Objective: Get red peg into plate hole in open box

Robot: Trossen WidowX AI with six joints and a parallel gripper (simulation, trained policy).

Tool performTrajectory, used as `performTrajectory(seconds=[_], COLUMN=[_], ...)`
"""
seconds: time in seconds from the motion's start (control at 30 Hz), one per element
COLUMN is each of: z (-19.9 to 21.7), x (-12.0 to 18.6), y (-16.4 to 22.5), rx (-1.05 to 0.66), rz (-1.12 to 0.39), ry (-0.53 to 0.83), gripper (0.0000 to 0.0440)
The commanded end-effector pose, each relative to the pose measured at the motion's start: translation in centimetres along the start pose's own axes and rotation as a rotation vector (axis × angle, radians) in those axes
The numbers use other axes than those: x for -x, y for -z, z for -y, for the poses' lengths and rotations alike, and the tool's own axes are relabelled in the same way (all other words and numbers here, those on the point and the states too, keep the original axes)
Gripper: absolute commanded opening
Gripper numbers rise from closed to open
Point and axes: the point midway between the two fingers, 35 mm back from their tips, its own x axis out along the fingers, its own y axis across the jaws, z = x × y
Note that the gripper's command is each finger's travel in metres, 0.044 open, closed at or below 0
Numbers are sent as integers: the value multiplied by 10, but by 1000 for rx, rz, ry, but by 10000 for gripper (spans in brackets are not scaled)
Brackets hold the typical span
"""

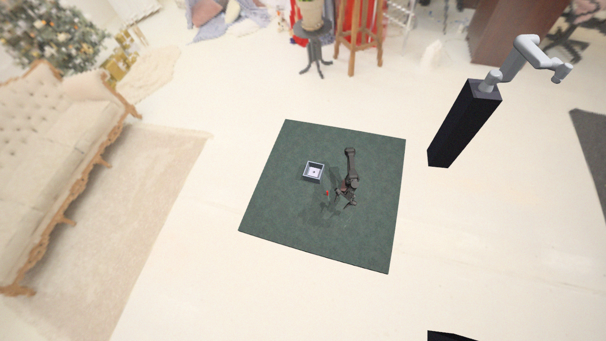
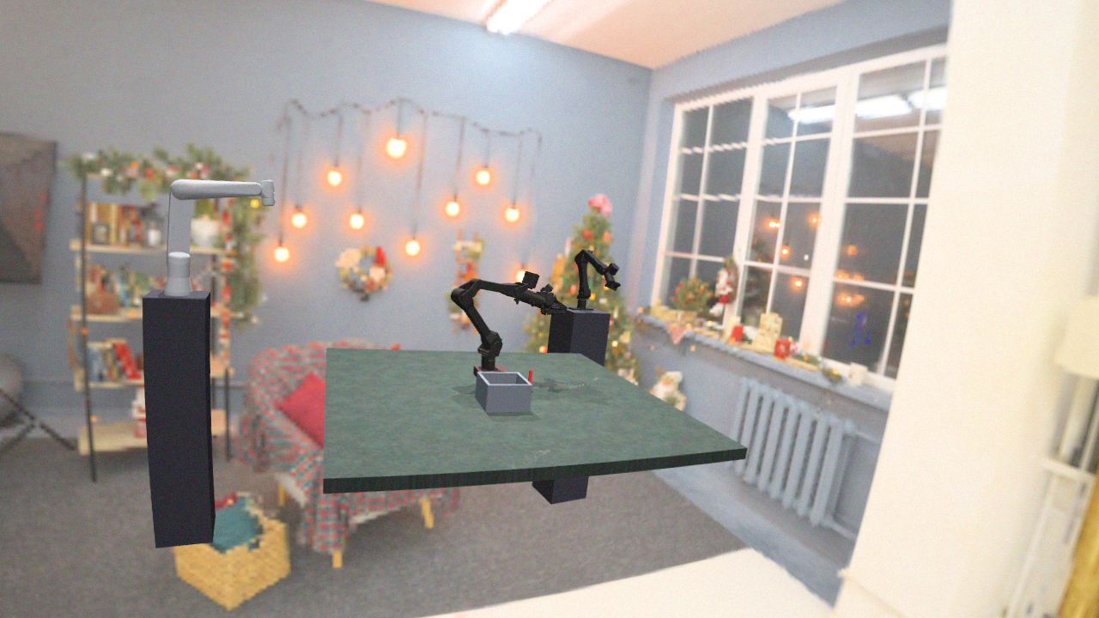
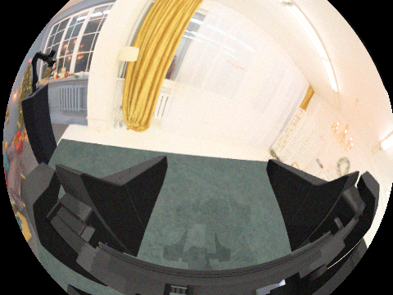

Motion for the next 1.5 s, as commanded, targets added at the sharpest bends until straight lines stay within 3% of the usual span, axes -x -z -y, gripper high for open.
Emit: performTrajectory(seconds=[0.0, 0.07, 0.27, 0.47, 0.93, 1.47], z=[4, 16, 61, 102, 155, 171], x=[0, -1, -7, -16, -26, -5], y=[-4, -13, -30, -24, 49, 142], rx=[-17, -64, -258, -453, -849, -1250], rz=[2, 5, -12, -72, -342, -665], ry=[6, 20, 69, 128, 290, 535], gripper=[416, 440, 440, 440, 432, 440])
